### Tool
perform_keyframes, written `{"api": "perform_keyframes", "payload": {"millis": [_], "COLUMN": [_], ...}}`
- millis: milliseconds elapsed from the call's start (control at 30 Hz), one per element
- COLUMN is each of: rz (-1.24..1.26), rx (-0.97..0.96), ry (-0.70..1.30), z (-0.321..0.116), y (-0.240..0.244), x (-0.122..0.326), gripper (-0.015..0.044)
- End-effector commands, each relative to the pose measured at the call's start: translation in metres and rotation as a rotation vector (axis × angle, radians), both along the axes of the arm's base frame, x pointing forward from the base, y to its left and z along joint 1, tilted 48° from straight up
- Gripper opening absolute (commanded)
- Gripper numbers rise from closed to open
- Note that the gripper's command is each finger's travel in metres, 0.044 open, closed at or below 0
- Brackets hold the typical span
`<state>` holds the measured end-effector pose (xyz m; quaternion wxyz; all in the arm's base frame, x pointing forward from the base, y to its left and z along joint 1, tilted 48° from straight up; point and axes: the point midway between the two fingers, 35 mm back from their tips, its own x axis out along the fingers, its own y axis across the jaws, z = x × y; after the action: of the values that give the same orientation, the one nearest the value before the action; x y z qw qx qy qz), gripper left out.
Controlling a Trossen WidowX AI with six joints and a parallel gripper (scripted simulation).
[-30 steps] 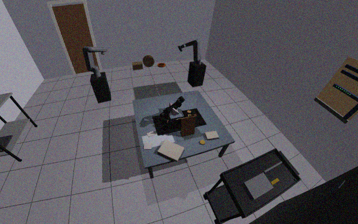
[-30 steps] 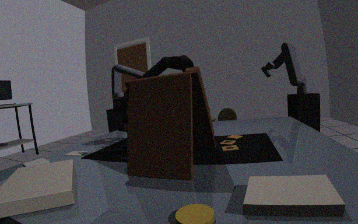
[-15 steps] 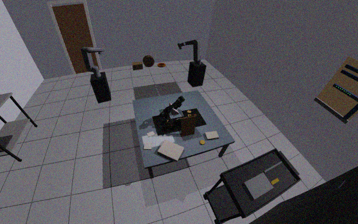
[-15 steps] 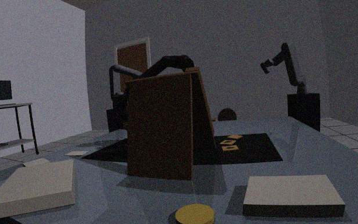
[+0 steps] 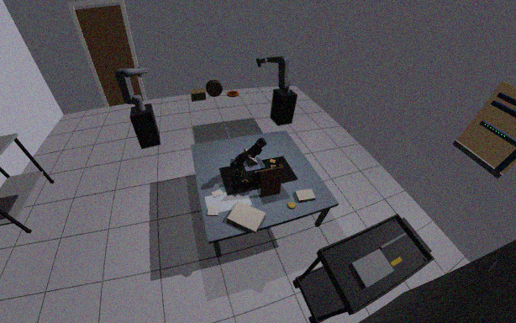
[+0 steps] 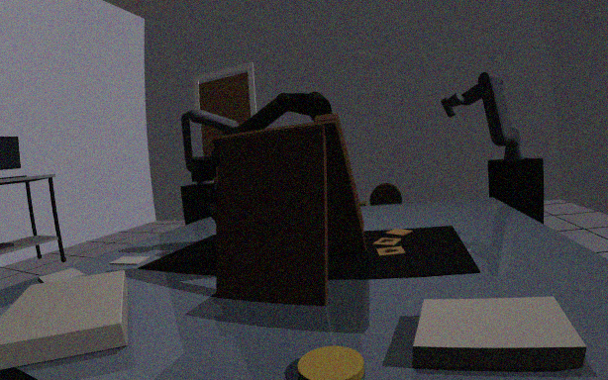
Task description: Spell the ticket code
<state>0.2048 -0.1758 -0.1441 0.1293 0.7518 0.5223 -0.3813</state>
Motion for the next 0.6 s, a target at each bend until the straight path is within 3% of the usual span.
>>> {"api": "perform_keyframes", "payload": {"millis": [0, 567], "rz": [0.032, 0.205], "rx": [-0.043, -0.283], "ry": [-0.108, -0.563], "z": [0.001, 0.013], "y": [-0.005, -0.028], "x": [0.007, 0.037], "gripper": [0.0000, 0.0000]}}
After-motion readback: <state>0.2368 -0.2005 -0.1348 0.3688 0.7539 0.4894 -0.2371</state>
